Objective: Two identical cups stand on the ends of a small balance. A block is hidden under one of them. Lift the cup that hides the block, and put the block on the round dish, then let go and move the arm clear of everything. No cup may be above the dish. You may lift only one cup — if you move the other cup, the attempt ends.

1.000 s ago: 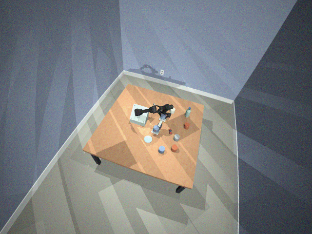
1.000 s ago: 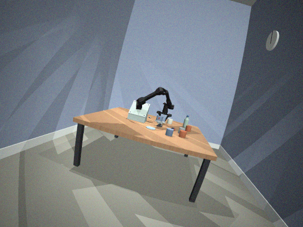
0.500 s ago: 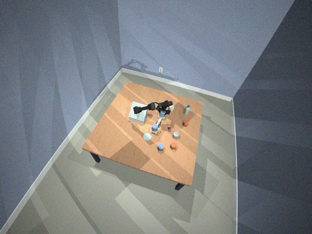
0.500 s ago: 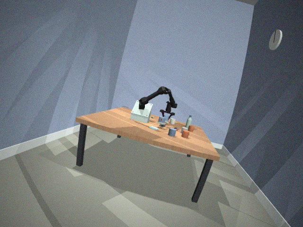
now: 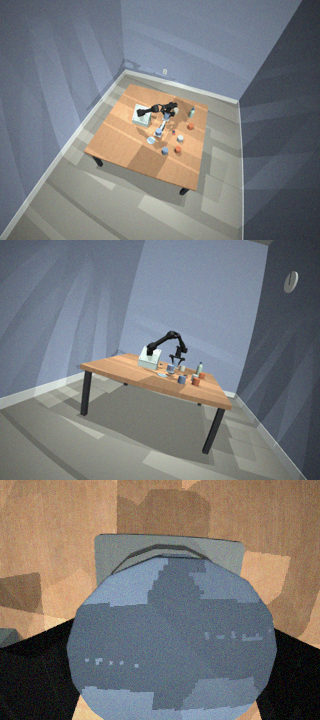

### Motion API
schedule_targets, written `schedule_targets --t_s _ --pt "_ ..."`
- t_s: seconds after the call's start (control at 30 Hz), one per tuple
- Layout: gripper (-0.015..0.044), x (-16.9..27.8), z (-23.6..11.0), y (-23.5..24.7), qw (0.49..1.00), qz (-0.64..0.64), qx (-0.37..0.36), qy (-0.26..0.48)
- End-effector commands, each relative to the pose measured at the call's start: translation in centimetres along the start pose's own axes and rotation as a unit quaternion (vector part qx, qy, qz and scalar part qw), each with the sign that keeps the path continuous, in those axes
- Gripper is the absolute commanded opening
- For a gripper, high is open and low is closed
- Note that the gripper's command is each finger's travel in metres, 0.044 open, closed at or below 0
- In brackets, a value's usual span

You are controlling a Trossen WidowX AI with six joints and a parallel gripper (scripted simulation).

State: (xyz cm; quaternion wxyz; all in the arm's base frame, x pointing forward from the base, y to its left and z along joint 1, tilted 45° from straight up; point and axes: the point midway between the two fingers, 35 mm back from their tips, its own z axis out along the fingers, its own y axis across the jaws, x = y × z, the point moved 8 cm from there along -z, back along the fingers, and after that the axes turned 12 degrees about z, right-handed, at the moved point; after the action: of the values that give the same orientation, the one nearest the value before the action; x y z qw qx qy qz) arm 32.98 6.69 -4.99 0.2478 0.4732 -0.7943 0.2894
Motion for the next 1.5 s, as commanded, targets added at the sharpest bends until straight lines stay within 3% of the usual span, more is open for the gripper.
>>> schedule_targets --t_s 0.0,1.47 --pt "0.0 -0.4 -1.1 -0.2 1.0 0.004 0.003 -0.01" --pt "0.0 -0.2 -6.7 0.0 1.0 0.004 0.002 -0.011"
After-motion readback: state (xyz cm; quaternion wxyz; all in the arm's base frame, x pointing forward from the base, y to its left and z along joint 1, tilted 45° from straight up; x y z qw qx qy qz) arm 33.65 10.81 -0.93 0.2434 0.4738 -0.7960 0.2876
